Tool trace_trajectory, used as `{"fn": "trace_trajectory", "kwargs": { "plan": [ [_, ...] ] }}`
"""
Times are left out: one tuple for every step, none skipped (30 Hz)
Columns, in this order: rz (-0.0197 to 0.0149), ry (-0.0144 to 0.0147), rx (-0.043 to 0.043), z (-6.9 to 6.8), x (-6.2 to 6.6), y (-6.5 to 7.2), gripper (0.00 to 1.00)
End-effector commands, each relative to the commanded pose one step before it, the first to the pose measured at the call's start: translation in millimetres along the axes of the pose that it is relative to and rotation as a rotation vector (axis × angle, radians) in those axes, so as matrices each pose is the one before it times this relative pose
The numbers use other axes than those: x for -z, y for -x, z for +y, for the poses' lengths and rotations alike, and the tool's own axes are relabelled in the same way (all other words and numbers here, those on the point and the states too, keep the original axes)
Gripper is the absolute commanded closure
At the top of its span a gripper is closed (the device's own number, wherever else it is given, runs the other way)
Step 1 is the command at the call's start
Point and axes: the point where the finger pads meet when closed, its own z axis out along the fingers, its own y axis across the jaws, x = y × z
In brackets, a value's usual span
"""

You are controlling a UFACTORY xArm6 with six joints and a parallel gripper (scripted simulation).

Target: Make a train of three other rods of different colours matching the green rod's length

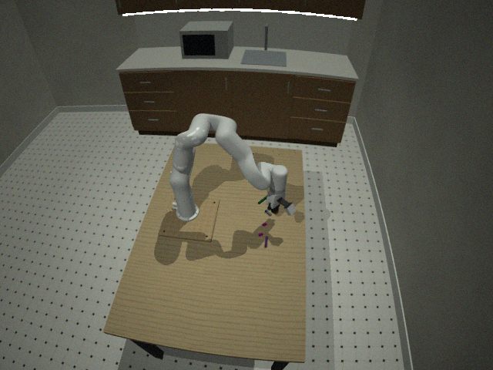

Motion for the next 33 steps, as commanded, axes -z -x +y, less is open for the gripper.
{"fn": "trace_trajectory", "kwargs": {
  "plan": [
    [0.00439, -0.00406, 0.00007, -2.12, -22.12, -2.3, 0.96],
    [0.0, 0.0, 0.0, -0.01, -3.21, -0.01, 0.96],
    [0.0, 0.0, 0.0, 0.0, -2.85, 0.0, 0.96],
    [0.0, 0.0, 0.0, -0.01, -2.47, -0.01, 0.96],
    [0.0, 0.0, 0.0, 0.0, 0.0, 0.0, 0.96],
    [0.0, 0.0, 0.0, 0.0, 0.0, 0.0, 0.96],
    [0.0, 0.0, 0.0, 0.0, -2.06, 0.0, 0.96],
    [0.0, 0.0, 0.0, -0.01, -1.67, -0.01, 0.96],
    [0.0, 0.0, 0.0, 0.0, -1.28, 0.0, 0.96],
    [0.0, 0.0, 0.0, 0.0, -0.92, 0.0, 0.96],
    [0.0, 0.0, 0.0, 0.0, -0.59, 0.0, 0.96],
    [0.0, 0.0, 0.0, 0.0, -0.32, 0.0, 0.96],
    [0.0, 0.0, 0.0, 0.0, -0.13, 0.0, 0.96],
    [0.0, 0.0, 0.0, 0.0, -0.02, 0.0, 0.96],
    [0.0, 0.0, 0.0, 0.0, 0.0, 0.0, 0.96],
    [0.0, 0.0, 0.0, 0.0, 0.0, 0.0, 0.96],
    [0.0, 0.0, 0.0, 0.0, 0.0, 0.0, 0.96],
    [0.0, 0.0, 0.0, 0.0, 0.0, 0.0, 0.96],
    [0.0, 0.0, 0.0, 0.0, 0.0, 0.0, 0.96],
    [0.0, 0.0, 0.0, 0.0, 0.0, 0.0, 0.96],
    [0.0, 0.0, 0.0, 0.0, 0.0, 0.0, 0.96],
    [0.0, 0.0, 0.0, 0.0, 0.0, 0.0, 0.96],
    [0.0, 0.0, 0.0, 0.0, 0.0, 0.0, 0.96],
    [0.0, 0.0, 0.0, 0.0, 0.0, 0.0, 0.96],
    [0.0, 0.0, 0.0, 0.0, 0.0, 0.0, 0.96],
    [0.0, 0.0, 0.0, 0.0, 0.0, 0.0, 0.96],
    [0.0, 0.0, 0.0, 0.0, 0.0, 0.0, 0.96],
    [0.0, 0.0, 0.0, 0.0, 0.0, 0.0, 0.96],
    [0.0, 0.0, 0.0, 0.0, 0.0, 0.0, 0.96],
    [0.0, 0.0, 0.0, 0.0, 0.0, 0.0, 0.96],
    [0.0, 0.0, 0.0, 0.0, 0.0, 0.0, 0.96],
    [0.0, 0.0, 0.0, 0.0, 0.0, 0.0, 0.96],
    [0.0, 0.0, 0.0, 0.0, 0.0, 0.0, 0.96]
  ]
}}
